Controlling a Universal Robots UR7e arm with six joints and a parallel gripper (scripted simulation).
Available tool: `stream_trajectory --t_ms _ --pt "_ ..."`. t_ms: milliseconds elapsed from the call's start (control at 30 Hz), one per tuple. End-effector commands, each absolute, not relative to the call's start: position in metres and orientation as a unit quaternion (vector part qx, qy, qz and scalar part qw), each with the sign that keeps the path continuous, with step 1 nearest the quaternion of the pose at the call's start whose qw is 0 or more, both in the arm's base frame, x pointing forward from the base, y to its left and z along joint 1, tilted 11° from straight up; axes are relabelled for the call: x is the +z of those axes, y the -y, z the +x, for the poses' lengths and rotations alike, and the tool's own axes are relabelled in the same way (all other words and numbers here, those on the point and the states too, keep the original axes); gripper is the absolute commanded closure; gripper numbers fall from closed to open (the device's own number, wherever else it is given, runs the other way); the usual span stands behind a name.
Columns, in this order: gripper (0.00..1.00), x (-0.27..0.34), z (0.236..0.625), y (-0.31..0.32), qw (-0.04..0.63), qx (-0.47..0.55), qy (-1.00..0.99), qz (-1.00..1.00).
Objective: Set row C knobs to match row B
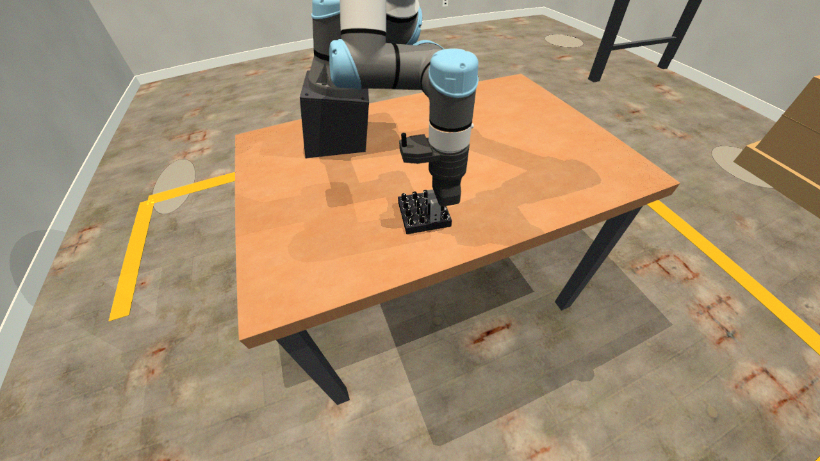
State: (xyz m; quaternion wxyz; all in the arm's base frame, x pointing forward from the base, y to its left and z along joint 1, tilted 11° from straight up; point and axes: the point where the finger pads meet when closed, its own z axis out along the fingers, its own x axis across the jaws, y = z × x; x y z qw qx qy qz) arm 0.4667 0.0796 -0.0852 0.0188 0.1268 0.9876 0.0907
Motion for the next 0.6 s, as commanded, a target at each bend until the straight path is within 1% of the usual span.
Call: stream_trajectory --t_ms 0,333,367,567 --pt "0.54 -0.0848 0.4672 -0.0795 0.020 0.091 -0.988 0.127" --pt "0.54 -0.0848 0.4672 -0.0795 0.020 0.091 -0.988 0.127" --pt "0.70 -0.0848 0.4672 -0.0795 0.020 0.091 -0.988 0.127" --pt "0.70 -0.0848 0.4672 -0.0795 0.020 0.091 -0.988 0.127"
